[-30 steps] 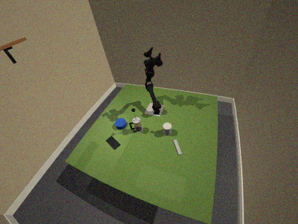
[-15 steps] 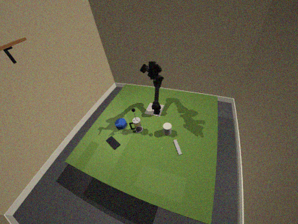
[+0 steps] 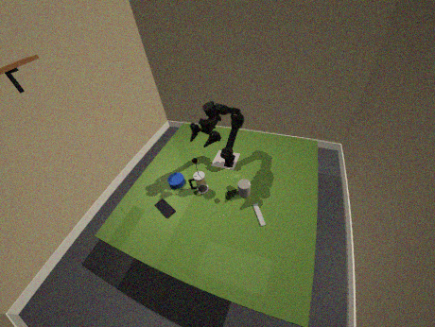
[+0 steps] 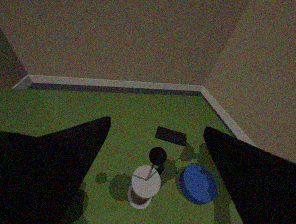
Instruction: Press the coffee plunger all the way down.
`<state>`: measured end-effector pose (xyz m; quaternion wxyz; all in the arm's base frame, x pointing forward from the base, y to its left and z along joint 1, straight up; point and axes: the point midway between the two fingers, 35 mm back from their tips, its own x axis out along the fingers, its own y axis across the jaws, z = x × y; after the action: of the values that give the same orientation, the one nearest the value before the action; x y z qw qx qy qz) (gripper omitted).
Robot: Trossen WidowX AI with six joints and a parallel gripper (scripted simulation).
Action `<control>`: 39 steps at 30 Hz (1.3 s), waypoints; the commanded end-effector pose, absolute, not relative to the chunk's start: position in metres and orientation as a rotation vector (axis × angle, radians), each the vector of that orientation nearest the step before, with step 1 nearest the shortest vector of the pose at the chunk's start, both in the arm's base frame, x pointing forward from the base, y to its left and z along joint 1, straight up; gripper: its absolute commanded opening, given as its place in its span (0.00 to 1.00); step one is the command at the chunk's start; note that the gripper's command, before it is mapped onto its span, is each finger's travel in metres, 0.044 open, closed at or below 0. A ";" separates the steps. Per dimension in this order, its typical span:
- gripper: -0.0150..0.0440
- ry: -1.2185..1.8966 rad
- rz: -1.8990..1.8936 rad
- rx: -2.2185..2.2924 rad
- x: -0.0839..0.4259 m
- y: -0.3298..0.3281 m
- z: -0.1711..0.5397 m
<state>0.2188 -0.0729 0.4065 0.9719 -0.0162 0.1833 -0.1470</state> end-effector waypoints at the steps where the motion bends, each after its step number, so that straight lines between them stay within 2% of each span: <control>1: 1.00 0.508 -0.410 0.104 0.211 -0.093 0.378; 11: 1.00 0.508 -0.397 0.100 0.217 -0.091 0.321; 39: 1.00 0.505 -0.401 0.101 0.245 -0.105 0.304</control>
<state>0.2406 -0.1026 0.3093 0.9485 0.0461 0.2444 -0.1961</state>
